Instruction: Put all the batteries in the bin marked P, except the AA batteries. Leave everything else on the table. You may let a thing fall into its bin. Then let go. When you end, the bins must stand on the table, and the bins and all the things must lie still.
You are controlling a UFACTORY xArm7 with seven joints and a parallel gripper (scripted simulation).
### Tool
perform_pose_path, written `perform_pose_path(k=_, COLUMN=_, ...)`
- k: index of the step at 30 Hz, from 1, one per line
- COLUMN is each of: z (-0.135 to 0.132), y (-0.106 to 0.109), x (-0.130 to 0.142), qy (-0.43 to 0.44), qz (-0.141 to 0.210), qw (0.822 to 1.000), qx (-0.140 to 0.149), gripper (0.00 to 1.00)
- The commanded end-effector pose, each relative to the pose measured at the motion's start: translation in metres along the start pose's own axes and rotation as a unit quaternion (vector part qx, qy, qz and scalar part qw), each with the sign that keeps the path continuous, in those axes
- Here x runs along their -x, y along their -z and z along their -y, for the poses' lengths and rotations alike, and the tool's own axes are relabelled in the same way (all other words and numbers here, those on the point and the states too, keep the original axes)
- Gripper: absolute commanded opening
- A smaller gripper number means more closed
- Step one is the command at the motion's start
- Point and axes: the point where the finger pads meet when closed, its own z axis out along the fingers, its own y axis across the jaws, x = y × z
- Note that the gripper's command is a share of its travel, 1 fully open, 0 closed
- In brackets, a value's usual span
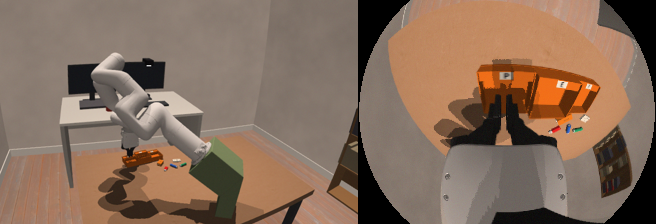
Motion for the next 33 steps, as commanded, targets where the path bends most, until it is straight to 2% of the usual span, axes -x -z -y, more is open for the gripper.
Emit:
perform_pose_path(k=1, z=0.000, y=-0.010, x=-0.002, qy=0.000, qz=-0.002, qw=1.000, qx=0.000, gripper=0.07)
perform_pose_path(k=10, z=0.000, y=-0.034, x=-0.002, qy=0.000, qz=-0.002, qw=1.000, qx=0.000, gripper=0.07)
perform_pose_path(k=33, z=0.000, y=-0.035, x=-0.002, qy=0.000, qz=-0.002, qw=1.000, qx=0.000, gripper=0.07)
